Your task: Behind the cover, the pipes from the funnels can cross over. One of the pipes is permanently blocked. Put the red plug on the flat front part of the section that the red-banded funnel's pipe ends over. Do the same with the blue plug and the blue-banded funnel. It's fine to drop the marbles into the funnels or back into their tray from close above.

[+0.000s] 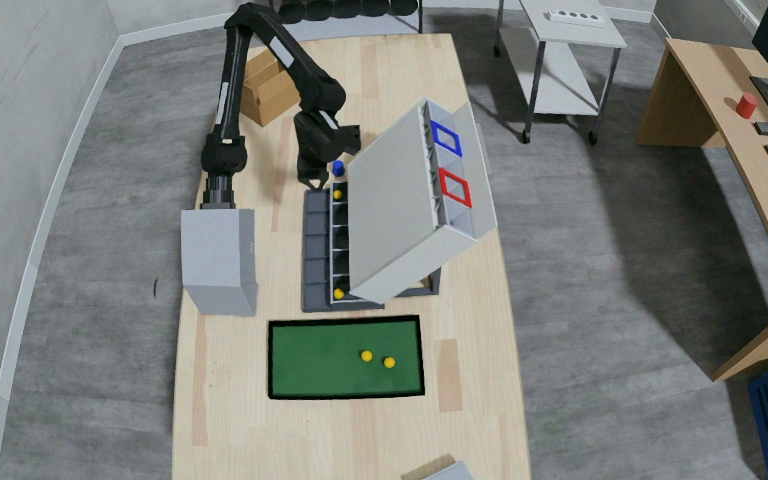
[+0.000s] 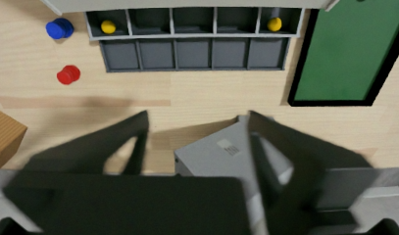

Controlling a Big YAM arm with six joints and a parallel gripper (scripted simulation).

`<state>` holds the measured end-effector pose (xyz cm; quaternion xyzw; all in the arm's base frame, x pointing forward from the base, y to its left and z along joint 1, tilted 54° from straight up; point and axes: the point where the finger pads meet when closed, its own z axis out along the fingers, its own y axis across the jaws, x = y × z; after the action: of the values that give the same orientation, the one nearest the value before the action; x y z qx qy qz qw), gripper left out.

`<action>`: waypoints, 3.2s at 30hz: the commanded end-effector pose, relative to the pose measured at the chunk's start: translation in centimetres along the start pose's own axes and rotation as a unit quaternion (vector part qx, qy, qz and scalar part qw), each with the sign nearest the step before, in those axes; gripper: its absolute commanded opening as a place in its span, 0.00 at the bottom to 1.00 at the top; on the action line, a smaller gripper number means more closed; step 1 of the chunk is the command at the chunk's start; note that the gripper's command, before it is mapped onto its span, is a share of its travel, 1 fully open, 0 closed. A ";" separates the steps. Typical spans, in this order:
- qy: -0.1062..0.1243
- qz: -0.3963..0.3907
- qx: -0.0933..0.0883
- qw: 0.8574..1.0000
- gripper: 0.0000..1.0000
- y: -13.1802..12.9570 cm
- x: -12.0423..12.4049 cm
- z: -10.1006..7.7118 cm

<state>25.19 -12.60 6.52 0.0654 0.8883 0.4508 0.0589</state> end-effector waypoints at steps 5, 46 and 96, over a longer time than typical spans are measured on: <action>-0.007 -0.004 0.006 1.000 0.80 -0.2 -0.5 -0.6; -0.007 -0.004 0.006 1.000 0.80 -12.1 0.0 6.8; 0.011 0.002 -0.004 1.000 0.80 -26.1 -5.7 12.1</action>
<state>28.65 -17.25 -19.80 0.0663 0.8831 0.4623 0.0449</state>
